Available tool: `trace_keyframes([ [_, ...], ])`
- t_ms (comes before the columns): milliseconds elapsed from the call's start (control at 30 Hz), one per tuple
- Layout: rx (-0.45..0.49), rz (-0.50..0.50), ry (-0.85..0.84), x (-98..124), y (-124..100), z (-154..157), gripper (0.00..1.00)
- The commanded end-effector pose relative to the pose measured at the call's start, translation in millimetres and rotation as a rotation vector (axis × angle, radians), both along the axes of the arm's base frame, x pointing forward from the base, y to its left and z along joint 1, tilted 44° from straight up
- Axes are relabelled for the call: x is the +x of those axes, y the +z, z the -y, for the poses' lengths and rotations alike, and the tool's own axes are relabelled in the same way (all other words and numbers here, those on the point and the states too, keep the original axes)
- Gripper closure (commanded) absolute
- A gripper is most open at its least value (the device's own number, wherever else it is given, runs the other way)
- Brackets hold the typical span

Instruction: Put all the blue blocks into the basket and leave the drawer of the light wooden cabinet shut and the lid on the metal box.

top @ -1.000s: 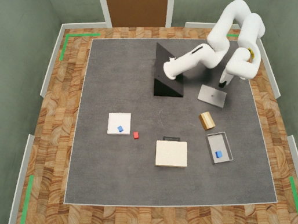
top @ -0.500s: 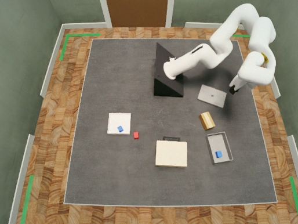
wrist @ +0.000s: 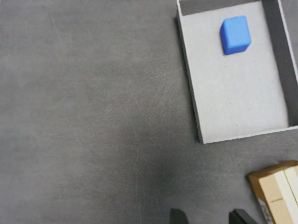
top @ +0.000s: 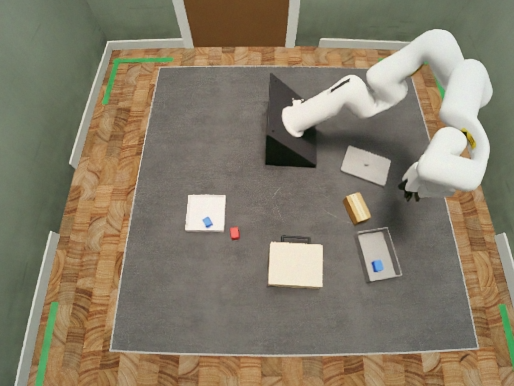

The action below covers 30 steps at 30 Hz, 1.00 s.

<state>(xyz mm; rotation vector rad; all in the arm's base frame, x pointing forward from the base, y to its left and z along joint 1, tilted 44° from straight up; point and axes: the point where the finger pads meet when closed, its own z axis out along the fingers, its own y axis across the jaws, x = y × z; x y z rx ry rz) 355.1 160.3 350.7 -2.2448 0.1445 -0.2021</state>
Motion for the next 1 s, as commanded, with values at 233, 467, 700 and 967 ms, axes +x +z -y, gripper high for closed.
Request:
trace_keyframes([
  [233, 0.07, -0.44, -0.393, 134.9, -53.7, 13.3, 0.72],
  [467, 0.112, -0.624, -0.571, 192.1, -76.5, 15.8, 0.72],
  [700, 0.145, -0.832, -0.742, 192.5, -76.7, 15.8, 0.72],
  [967, 0.107, -1.064, -0.853, 192.5, -76.7, 15.8, 0.72],
])
